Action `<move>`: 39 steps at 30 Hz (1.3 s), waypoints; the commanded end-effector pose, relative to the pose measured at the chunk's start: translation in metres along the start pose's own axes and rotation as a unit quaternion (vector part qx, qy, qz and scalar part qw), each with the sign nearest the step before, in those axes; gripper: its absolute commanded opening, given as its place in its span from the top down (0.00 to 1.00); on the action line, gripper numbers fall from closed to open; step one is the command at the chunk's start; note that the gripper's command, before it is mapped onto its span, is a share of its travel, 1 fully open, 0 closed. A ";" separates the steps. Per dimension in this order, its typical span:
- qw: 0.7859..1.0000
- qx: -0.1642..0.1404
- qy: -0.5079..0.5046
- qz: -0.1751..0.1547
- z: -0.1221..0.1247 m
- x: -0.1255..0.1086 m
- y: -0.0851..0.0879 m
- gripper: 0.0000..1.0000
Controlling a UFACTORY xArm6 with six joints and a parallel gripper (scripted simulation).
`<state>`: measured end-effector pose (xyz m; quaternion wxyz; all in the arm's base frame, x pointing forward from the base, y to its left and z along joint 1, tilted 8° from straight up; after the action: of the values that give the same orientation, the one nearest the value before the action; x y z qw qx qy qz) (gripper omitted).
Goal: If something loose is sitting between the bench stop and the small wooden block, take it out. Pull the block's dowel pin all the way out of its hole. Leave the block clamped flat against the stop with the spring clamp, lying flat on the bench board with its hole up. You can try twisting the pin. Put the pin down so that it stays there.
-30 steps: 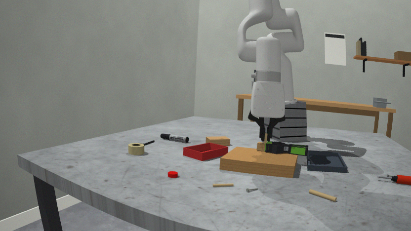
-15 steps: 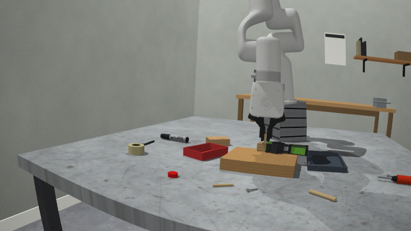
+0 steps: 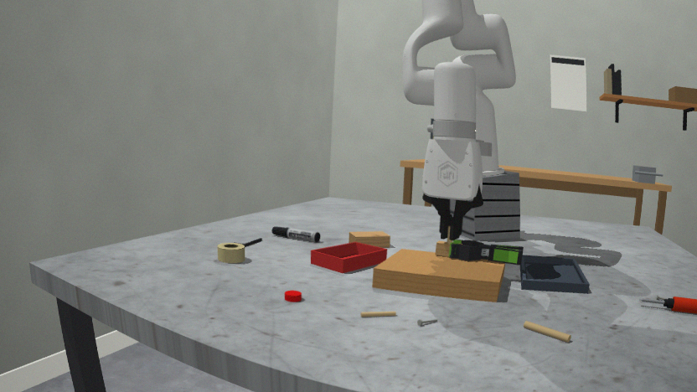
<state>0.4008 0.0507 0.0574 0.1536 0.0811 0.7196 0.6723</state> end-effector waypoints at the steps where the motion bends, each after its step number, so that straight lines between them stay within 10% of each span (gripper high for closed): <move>1: 0.999 0.003 -0.043 -0.006 0.001 0.000 0.001 1.00; 22: 0.973 0.001 -0.232 -0.007 0.001 0.000 0.002 1.00; 39: 0.997 0.002 -0.079 -0.006 0.001 0.000 0.002 1.00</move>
<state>0.3994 0.0523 0.0584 0.2414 0.1540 0.7003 0.6539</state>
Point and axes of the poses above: the point where the finger pads meet when closed, its own y axis back along the fingers, its own z axis across the jaws, x = y × z, the point moved 10 cm from there along y, back along the fingers, and after that the axes turned 14 degrees about -y, right-handed, at the moved point
